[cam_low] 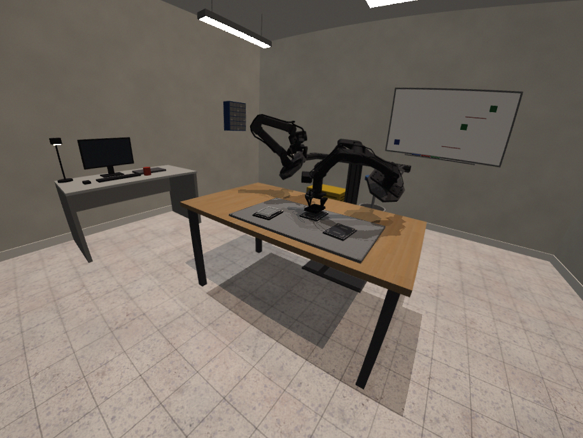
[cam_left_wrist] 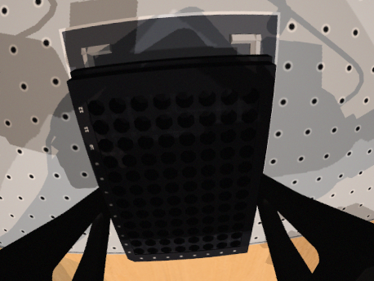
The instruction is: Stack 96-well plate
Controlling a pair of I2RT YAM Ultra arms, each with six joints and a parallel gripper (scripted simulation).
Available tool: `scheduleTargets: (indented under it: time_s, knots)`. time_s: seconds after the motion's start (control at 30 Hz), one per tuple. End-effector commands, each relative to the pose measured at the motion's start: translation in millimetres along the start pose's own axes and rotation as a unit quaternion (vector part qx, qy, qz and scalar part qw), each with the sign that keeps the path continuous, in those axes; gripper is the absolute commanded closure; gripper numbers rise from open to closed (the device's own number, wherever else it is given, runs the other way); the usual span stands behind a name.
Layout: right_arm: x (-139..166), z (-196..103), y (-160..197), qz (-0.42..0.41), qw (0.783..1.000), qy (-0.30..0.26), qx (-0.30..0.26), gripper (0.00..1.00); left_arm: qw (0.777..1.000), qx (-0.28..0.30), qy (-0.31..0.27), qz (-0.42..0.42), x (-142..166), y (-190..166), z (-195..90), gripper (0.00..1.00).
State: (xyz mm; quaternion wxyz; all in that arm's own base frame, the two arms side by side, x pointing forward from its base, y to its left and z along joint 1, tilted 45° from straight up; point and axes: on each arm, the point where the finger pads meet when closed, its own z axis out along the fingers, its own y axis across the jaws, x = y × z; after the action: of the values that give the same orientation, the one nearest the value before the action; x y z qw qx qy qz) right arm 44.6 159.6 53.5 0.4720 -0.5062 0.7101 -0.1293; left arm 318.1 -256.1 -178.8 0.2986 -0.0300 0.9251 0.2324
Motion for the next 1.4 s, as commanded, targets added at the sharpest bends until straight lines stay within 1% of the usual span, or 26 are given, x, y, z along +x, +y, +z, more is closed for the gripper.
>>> scheduleTargets:
  time_s: [0.0, 0.03, 0.07, 0.2, 0.33, 0.6, 0.67, 0.8, 0.93, 1.37]
  knots:
    - [-8.6, -5.8, 4.2, 0.004, 1.000, -0.009, -0.003, 0.00, 0.999, 0.022, -0.019, -0.014, -10.0, -12.0, -21.1, 0.21]
    - [-8.6, -5.8, 4.2, 0.004, 1.000, -0.009, -0.003, 0.00, 1.000, 0.006, -0.008, 0.001, -1.4, -0.5, -19.0, 0.21]
    - [-8.6, -5.8, 4.2, 0.004, 1.000, -0.009, -0.003, 0.00, 1.000, 0.001, -0.004, 0.004, 0.6, 2.2, -18.8, 0.21]
    - [-8.6, -5.8, 4.2, 0.004, 1.000, -0.009, -0.003, 0.00, 1.000, -0.002, 0.001, 0.002, 0.1, 1.4, -15.8, 0.21]
    - [-8.6, -5.8, 4.2, 0.004, 1.000, -0.009, -0.003, 0.00, 1.000, 0.007, -0.005, -0.005, -5.7, -6.0, -17.2, 0.21]
    - [-5.8, -3.3, 1.5, 0.001, 1.000, -0.007, 0.002, 0.00, 1.000, 0.003, -0.003, -0.001, -2.6, -2.8, -15.7, 0.21]
    - [-5.8, -3.3, 1.5, 0.001, 1.000, -0.007, 0.002, 0.00, 1.000, 0.005, -0.004, -0.002, -4.3, -7.6, -24.5, 0.21]
    - [-5.8, -3.3, 1.5, 0.001, 1.000, -0.007, 0.002, 0.00, 1.000, 0.015, -0.009, -0.007, -10.0, -13.4, -29.7, 0.21]
    - [-5.8, -3.3, 1.5, 0.001, 1.000, -0.007, 0.002, 0.00, 1.000, 0.011, -0.014, 0.000, -5.5, -12.1, -11.3, 0.21]
    - [-5.8, -3.3, 1.5, 0.001, 1.000, -0.007, 0.002, 0.00, 1.000, 0.011, -0.014, 0.001, -5.3, -11.9, -11.3, 0.21]
